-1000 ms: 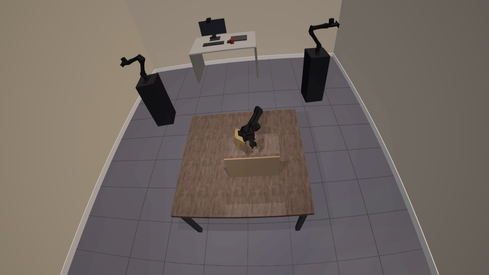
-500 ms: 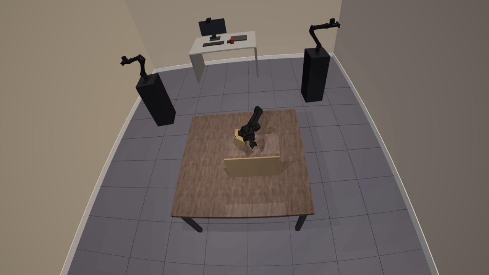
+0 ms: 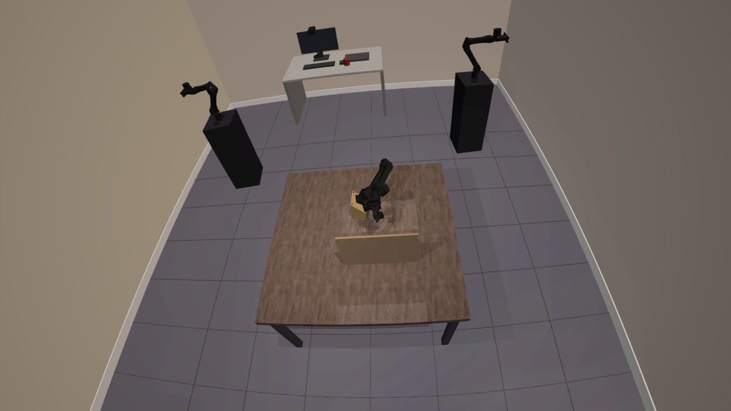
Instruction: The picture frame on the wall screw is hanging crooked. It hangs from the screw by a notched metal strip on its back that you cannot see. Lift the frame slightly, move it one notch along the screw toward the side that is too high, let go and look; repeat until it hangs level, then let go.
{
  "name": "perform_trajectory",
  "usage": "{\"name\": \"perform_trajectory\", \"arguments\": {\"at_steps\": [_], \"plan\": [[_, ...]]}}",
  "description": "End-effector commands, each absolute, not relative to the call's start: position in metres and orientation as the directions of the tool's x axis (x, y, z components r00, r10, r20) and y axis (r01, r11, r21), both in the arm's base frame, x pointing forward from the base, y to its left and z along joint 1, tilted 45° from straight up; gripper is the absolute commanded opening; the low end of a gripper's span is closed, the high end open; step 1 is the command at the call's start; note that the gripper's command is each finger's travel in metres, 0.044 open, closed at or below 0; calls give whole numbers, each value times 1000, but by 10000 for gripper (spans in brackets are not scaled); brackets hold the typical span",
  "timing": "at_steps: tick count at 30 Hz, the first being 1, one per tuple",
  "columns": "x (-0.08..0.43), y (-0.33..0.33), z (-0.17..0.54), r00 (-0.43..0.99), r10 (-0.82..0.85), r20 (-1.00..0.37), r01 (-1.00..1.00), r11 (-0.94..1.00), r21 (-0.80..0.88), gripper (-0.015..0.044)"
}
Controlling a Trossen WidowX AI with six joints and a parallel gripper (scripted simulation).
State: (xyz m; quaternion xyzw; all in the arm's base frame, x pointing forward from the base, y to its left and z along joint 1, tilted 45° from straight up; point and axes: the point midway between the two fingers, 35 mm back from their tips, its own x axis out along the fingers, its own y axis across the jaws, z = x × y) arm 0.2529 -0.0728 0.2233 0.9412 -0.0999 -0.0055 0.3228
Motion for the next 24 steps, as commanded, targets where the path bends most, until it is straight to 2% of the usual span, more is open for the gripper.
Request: {"name": "perform_trajectory", "arguments": {"at_steps": [1, 6, 13, 24], "plan": [[253, -72, 222, 981, -186, 51, -178, -775, 606, 260], [254, -70, 219, 980, -191, 53, -184, -772, 609, 260], [258, -38, 174, 981, -187, 40, -173, -774, 609, 260], [258, -37, 173, 982, -187, 40, -172, -774, 609, 260]]}}
